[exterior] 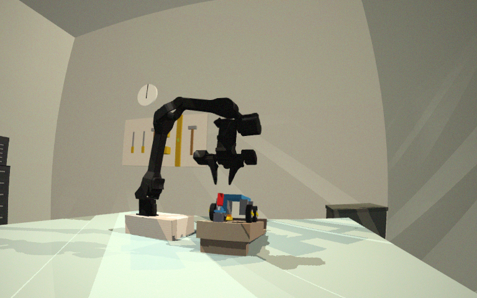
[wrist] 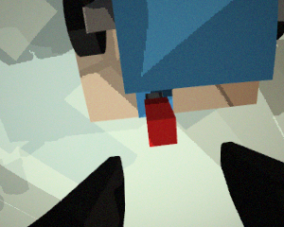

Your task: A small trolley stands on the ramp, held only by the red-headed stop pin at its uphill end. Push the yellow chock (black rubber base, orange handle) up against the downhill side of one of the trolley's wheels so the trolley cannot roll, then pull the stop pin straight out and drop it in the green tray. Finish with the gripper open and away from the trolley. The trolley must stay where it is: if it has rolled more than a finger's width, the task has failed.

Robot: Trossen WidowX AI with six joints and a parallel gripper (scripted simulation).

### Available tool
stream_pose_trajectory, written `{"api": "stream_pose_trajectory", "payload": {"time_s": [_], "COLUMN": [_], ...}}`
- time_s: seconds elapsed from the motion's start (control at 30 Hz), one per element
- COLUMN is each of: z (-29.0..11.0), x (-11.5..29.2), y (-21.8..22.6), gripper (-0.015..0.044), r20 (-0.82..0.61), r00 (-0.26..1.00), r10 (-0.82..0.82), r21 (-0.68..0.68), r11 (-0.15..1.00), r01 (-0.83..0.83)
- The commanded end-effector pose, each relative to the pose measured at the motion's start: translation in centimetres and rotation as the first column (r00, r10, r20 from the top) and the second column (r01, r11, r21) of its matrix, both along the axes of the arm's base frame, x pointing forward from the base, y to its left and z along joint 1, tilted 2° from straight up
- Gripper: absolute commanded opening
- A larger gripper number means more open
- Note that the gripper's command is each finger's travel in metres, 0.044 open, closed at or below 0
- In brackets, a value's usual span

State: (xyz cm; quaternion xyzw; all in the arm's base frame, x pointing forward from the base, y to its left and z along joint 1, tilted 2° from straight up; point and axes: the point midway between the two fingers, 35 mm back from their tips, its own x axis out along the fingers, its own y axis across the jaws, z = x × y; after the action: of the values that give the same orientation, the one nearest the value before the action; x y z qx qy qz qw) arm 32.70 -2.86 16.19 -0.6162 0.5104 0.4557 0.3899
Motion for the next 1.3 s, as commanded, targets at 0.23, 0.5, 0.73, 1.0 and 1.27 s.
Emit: {"api": "stream_pose_trajectory", "payload": {"time_s": [0.23,0.5,0.73,1.0,1.27], "z": [-1.6,-2.7,-2.9,-4.0,-5.1], "x": [0.1,0.1,0.1,0.3,0.4], "y": [-0.6,-0.9,-1.0,-1.3,-1.6], "gripper": [0.0190,0.0190,0.0190,0.0190,0.0190], "r20": [-0.001,-0.001,0.000,0.000,0.000], "r00": [1.000,1.000,1.000,1.000,1.000], "r10": [-0.009,-0.009,-0.009,-0.009,-0.009], "r21": [-0.005,-0.006,-0.006,-0.006,-0.006], "r11": [1.000,1.000,1.000,1.000,1.000], "r01": [0.009,0.009,0.009,0.009,0.009]}}
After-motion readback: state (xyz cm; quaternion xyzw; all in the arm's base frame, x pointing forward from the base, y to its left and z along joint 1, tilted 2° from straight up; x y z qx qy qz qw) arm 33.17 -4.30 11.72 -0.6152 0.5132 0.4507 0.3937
